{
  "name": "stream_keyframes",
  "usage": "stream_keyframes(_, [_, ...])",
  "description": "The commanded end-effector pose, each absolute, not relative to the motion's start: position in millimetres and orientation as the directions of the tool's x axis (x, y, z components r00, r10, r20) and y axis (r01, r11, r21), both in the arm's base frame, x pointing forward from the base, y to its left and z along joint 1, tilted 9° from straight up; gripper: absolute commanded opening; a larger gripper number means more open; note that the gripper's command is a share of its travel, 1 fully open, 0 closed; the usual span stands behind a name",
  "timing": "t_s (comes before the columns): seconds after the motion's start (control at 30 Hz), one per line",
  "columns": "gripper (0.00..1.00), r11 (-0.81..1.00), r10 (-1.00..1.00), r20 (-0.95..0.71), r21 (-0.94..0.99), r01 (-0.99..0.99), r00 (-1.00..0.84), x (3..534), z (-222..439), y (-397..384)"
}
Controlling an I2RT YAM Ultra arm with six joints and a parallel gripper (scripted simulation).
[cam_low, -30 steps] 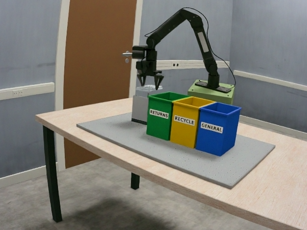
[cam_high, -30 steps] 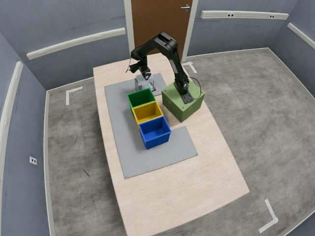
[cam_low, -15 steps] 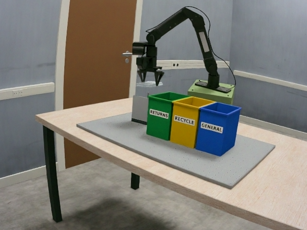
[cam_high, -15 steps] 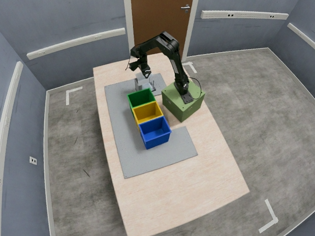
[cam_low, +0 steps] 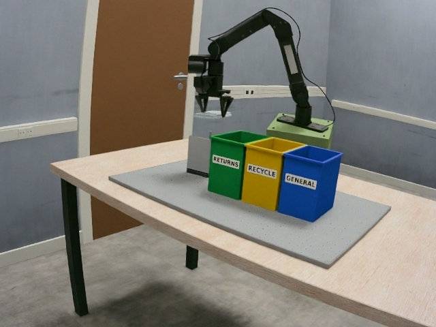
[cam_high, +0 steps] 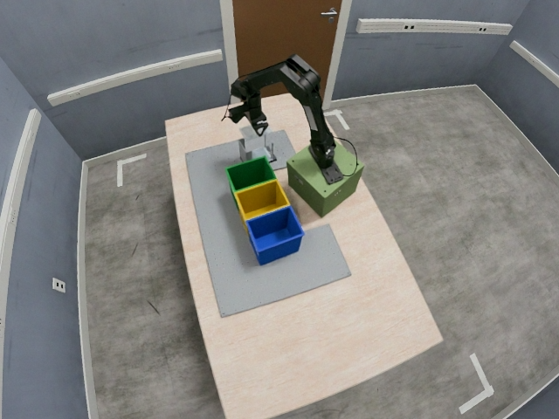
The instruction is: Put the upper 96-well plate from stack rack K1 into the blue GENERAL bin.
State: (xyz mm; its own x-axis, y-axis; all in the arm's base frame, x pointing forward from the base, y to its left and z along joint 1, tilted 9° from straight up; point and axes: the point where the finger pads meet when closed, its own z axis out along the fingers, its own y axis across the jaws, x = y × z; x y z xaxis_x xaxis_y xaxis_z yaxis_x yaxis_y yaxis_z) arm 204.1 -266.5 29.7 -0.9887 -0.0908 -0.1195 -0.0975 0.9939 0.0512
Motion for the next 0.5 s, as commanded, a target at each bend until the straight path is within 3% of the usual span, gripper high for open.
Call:
stream_keyframes(0.0, [0.00, 0.996, -0.089, -0.170, 0.001, -0.091, -0.981, 209.5, 55.4, -279.0])
stream_keyframes(0.47, [0.00, 0.996, -0.089, -0.172, -0.003, -0.090, -0.981, 210.0, 55.4, -279.8])
